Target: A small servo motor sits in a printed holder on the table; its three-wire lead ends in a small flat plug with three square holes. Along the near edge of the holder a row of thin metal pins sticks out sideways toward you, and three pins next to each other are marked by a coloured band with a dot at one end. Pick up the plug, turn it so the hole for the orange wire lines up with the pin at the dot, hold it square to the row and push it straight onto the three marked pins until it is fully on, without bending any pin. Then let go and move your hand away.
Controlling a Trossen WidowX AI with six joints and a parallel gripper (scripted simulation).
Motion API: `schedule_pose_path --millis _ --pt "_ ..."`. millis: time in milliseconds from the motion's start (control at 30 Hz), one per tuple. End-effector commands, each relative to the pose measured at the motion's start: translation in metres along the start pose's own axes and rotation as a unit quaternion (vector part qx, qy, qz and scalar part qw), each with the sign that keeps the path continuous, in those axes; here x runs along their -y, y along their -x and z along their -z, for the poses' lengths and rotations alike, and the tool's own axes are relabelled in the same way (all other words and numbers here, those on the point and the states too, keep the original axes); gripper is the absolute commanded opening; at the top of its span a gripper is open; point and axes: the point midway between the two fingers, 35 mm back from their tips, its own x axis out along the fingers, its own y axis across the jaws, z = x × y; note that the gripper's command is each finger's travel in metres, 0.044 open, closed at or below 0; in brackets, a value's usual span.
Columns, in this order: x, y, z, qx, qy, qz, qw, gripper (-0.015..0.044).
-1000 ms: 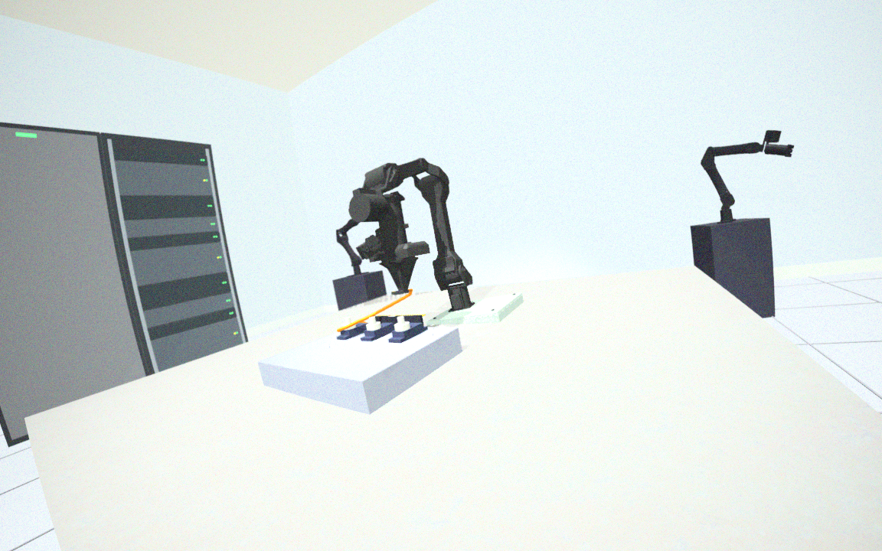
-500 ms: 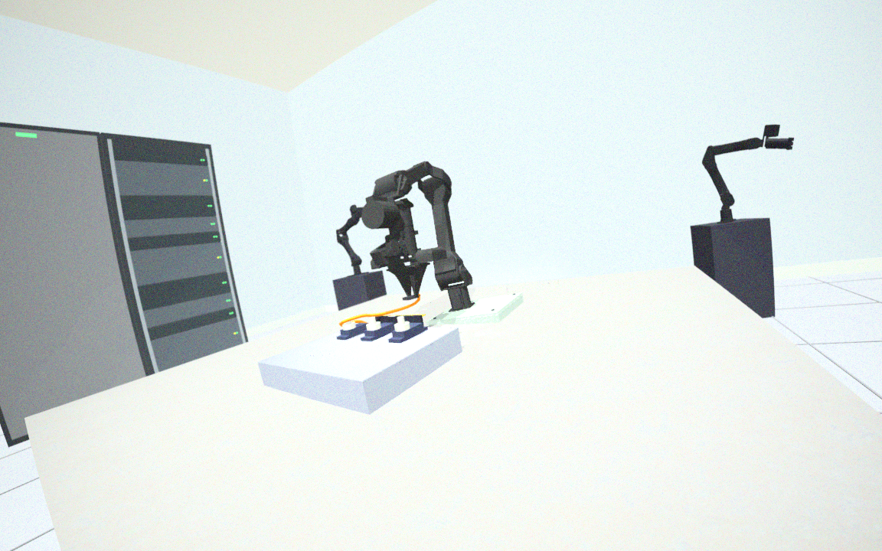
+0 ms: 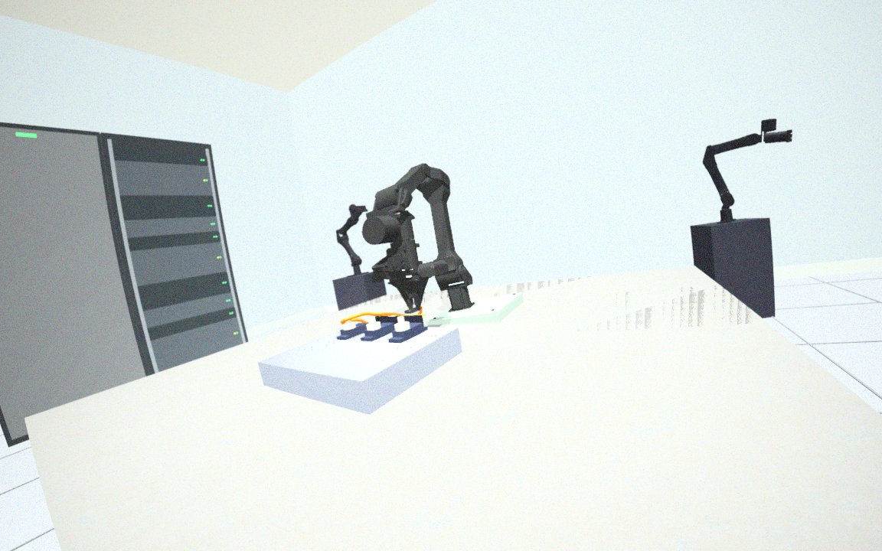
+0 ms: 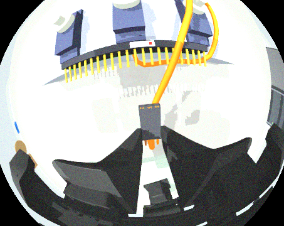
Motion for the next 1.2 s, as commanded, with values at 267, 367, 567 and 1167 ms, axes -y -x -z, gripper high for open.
schedule_pose_path --millis 267,367,567,1167 --pt "0.000 0.005 -0.029 0.005 0.002 -0.002 1.000 0.0000" --pt "0.000 0.005 -0.031 0.005 0.002 -0.002 1.000 0.0000" --pt "0.000 0.004 -0.034 0.005 0.002 -0.002 1.000 0.0000" --pt "0.000 0.004 -0.046 0.006 0.002 -0.002 1.000 0.0000"
